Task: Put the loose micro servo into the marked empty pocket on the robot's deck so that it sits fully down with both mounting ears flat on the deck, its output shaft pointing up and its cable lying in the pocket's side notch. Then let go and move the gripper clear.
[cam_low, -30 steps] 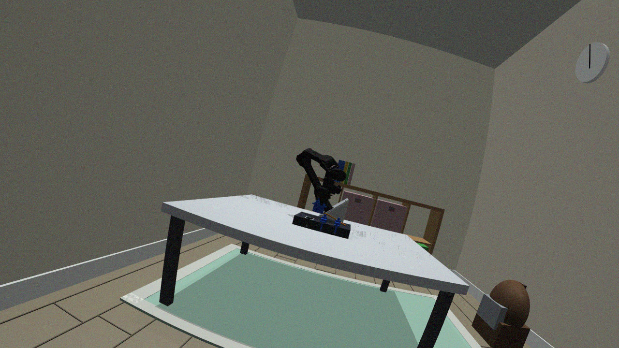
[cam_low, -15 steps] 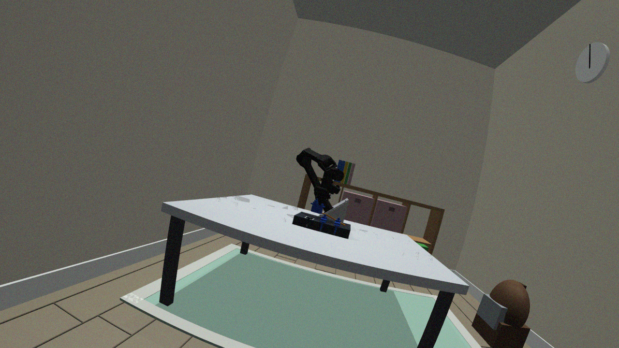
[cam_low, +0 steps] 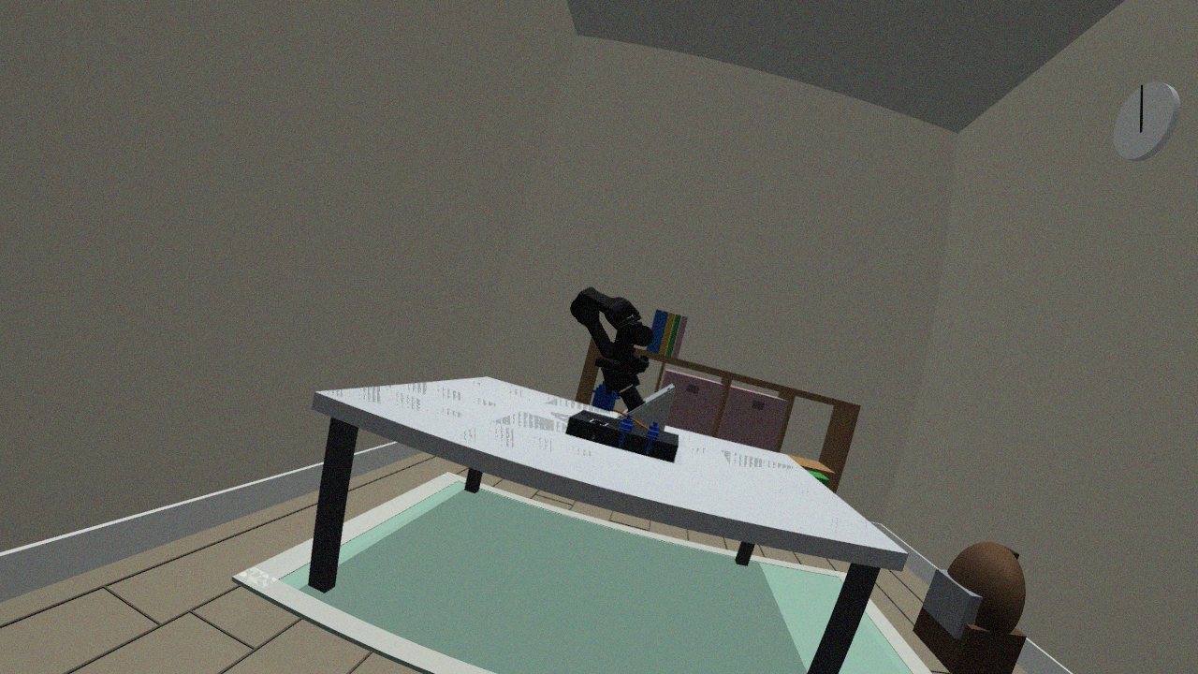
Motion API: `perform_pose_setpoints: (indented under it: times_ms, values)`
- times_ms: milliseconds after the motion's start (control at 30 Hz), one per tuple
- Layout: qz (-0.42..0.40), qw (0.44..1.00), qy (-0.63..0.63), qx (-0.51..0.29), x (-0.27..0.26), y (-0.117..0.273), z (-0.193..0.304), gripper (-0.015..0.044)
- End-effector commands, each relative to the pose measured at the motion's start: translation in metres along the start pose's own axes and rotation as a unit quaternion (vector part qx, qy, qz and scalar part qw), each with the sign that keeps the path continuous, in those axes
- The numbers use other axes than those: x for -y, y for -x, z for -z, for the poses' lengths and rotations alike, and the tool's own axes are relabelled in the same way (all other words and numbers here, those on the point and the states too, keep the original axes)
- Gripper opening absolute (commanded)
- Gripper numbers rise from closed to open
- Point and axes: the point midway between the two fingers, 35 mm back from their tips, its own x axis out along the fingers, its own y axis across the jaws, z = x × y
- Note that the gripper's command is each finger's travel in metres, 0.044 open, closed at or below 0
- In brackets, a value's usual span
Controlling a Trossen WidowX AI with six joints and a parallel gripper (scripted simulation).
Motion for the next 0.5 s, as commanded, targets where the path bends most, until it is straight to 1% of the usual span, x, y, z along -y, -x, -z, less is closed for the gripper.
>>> perform_pose_setpoints:
  times_ms: [0, 233, 467]
  values:
    - [0.003, 0.998, -0.065, 0.001, 0.0017, 0.0016, 0.0017, 0.0000]
    - [0.003, 0.983, -0.184, 0.002, 0.0017, 0.0016, 0.0017, 0.0000]
    - [0.003, 0.954, -0.300, 0.002, 0.0017, 0.0016, 0.0017, 0.0000]
